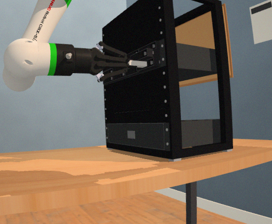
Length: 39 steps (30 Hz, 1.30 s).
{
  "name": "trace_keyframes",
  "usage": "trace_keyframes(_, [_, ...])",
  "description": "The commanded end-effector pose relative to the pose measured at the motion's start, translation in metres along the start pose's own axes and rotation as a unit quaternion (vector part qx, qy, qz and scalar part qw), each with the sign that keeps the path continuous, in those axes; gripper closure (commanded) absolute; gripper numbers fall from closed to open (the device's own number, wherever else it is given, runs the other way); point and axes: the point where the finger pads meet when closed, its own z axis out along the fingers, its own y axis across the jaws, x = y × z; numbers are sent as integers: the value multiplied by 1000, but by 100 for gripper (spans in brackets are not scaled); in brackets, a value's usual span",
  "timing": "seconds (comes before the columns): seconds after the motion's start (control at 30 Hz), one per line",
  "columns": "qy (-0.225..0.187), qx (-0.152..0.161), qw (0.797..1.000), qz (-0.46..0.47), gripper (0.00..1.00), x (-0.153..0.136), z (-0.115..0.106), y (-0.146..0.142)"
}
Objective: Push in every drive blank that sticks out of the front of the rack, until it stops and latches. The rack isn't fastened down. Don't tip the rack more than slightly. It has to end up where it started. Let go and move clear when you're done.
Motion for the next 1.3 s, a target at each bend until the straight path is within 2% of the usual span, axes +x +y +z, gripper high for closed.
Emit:
trace_keyframes(0.0, [0,-1,1000,0,90,0,2,1])
trace_keyframes(1.27, [0,-1,1000,0,90,0,8,1])
